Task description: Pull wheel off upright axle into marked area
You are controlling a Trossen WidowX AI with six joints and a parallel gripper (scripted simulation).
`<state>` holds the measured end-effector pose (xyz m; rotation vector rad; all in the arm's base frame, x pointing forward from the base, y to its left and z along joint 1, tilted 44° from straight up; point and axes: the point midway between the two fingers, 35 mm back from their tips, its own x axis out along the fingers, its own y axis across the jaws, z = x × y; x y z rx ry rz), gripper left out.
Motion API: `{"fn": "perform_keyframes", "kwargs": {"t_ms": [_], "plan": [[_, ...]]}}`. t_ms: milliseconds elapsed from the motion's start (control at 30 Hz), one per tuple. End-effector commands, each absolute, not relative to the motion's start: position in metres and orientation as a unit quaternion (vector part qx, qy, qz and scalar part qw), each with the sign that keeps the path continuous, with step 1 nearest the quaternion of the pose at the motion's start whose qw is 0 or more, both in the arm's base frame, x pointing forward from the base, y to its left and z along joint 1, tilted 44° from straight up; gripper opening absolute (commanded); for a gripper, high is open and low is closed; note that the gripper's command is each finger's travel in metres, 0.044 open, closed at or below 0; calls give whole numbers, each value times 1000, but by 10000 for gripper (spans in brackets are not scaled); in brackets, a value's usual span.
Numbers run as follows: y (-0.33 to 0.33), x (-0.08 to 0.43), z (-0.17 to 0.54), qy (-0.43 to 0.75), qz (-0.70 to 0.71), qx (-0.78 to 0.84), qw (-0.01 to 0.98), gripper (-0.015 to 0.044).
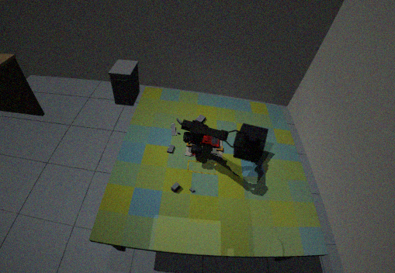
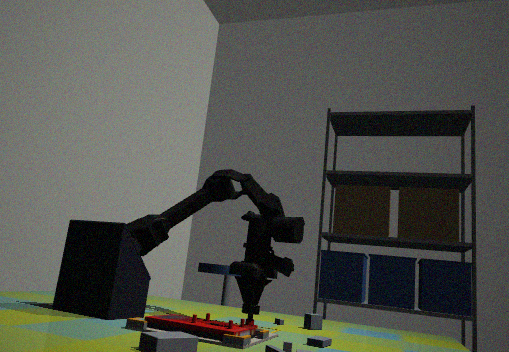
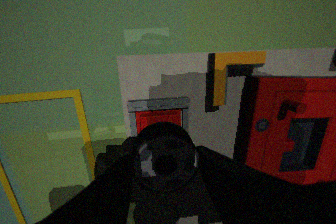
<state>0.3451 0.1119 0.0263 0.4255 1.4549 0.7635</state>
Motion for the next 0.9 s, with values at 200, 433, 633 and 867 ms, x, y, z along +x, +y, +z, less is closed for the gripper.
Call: {"fn": "perform_keyframes", "kwargs": {"t_ms": [200,433,633,867], "plan": [[106,346,32,641,336,190,663,0],[105,347,33,641,336,190,663,0],[103,347,35,641,336,191,663,0],[102,347,36,641,336,191,664,0]]}}
